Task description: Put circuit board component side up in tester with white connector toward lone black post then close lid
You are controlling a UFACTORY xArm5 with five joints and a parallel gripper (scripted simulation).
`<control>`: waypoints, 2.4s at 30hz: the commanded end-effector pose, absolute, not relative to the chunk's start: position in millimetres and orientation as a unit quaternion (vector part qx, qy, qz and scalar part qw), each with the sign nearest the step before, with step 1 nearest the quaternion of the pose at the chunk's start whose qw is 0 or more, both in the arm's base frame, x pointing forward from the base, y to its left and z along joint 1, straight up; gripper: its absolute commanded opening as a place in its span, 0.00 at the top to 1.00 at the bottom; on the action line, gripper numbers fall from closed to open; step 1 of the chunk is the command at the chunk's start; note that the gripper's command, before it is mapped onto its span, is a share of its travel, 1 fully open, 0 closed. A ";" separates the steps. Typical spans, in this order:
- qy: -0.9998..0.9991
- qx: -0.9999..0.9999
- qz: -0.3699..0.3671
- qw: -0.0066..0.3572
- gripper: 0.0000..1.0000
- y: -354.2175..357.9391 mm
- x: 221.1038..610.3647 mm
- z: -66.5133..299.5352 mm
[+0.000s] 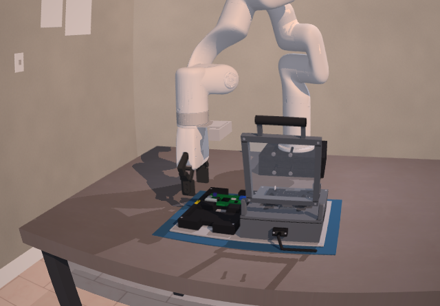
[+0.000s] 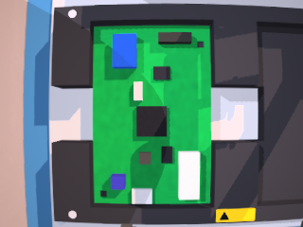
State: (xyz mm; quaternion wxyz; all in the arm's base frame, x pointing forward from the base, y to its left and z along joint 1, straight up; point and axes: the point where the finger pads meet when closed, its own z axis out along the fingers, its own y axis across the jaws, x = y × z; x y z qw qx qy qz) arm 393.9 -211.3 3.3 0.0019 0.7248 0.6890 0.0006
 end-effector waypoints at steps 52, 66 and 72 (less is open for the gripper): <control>0.689 0.725 0.001 0.004 0.00 -193.2 386.5 4.4; 0.689 0.725 0.002 0.004 0.00 -159.2 371.0 4.3; 0.689 0.725 0.002 0.004 0.00 -146.6 365.2 4.2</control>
